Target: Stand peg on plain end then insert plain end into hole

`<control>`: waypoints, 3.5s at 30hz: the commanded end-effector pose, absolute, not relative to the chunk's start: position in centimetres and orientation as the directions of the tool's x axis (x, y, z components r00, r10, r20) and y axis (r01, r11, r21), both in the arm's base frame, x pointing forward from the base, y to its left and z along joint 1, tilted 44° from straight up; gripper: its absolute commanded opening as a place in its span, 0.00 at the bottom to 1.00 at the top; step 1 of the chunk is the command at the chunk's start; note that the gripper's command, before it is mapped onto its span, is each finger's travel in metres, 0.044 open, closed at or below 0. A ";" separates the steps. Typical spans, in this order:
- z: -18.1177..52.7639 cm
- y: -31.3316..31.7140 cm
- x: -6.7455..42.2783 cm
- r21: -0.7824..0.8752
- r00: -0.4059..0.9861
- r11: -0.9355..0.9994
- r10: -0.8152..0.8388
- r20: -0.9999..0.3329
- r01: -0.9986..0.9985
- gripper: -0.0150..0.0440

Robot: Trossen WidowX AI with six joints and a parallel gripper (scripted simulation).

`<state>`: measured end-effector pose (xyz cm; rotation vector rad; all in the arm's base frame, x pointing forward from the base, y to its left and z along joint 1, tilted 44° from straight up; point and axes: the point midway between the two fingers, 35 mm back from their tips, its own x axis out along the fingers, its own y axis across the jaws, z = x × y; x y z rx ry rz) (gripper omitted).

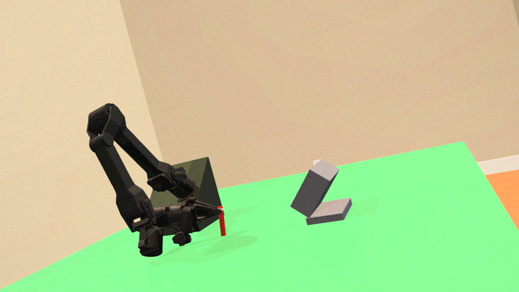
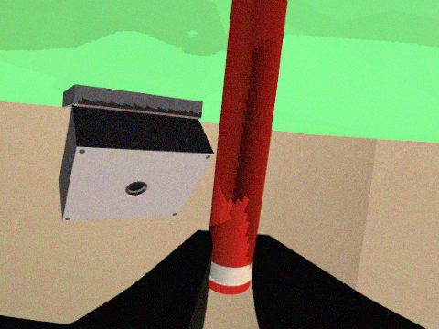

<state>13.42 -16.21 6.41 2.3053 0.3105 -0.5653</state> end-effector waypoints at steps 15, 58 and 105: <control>6.4 -16.2 13.4 0.603 0.877 -0.704 0.058 -0.478 0.375 0.47; 6.4 -16.2 13.4 0.603 0.877 -0.704 0.058 -0.478 0.375 1.00; 13.1 -5.8 14.7 0.219 0.568 -0.851 0.109 -0.816 0.478 1.00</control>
